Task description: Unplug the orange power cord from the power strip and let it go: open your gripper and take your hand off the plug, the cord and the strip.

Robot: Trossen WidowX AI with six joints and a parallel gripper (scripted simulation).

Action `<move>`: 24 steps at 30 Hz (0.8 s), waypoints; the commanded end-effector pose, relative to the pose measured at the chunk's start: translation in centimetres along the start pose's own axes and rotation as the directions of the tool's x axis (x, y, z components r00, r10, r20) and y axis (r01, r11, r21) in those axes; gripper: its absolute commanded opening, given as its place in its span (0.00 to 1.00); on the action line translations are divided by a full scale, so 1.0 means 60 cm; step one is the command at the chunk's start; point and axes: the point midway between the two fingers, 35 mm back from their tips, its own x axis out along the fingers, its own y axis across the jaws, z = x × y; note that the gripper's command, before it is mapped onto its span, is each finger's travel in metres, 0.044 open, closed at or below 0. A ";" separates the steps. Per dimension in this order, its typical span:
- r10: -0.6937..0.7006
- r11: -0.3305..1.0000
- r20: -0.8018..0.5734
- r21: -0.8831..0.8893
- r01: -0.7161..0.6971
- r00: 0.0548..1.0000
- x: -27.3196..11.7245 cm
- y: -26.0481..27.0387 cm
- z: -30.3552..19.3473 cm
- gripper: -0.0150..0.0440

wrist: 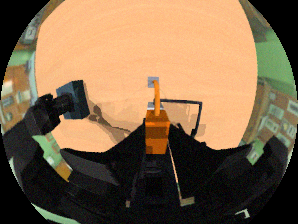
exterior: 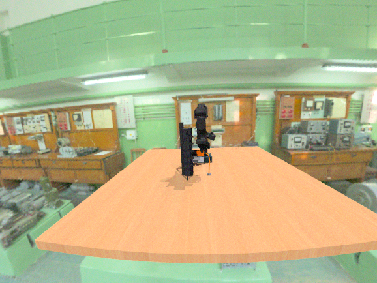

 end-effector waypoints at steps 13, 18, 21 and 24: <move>0.000 1.000 0.001 -0.001 0.000 1.000 -0.001 -0.003 0.033 0.25; 0.000 1.000 0.002 -0.001 0.000 1.000 -0.001 -0.003 0.047 0.25; 0.000 1.000 0.002 -0.001 0.000 1.000 -0.001 -0.003 0.056 0.25; 0.000 1.000 0.002 -0.002 0.000 1.000 -0.001 -0.003 0.064 0.25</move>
